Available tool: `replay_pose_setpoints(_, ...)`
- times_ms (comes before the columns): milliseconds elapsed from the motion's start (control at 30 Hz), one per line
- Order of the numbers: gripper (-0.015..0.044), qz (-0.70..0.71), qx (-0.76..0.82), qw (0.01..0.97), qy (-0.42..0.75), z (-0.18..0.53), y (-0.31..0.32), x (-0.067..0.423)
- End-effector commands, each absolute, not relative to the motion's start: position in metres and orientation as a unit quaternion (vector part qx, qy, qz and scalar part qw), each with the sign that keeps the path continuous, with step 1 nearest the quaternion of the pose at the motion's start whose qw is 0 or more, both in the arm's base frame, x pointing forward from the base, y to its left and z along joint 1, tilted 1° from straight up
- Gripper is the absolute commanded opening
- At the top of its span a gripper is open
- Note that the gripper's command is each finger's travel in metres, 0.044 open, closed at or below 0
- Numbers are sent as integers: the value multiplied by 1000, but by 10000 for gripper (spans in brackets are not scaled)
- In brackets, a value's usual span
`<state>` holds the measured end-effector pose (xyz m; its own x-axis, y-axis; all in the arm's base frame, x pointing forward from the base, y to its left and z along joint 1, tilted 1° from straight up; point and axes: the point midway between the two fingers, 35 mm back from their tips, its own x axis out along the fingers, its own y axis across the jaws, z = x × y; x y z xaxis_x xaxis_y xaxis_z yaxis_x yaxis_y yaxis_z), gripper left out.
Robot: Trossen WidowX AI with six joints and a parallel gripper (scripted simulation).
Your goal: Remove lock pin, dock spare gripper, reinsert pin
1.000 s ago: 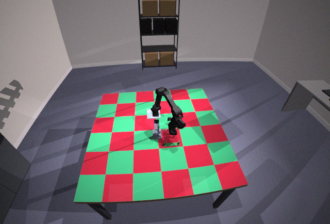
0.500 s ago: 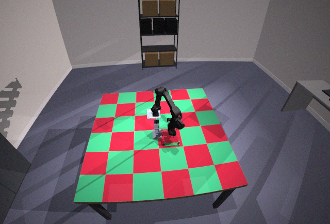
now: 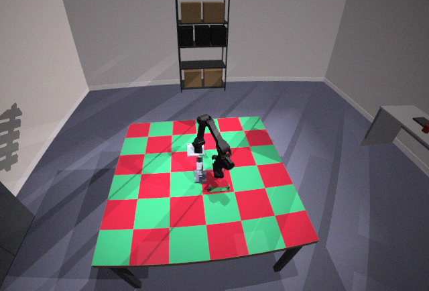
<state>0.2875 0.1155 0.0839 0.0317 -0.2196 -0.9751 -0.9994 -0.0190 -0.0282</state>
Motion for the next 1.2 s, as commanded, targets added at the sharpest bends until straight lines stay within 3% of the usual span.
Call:
replay_pose_setpoints(0,0,439,-565,444,540,84,112,287)
replay_pose_setpoints(1167,0,439,-565,444,539,83,93,290)
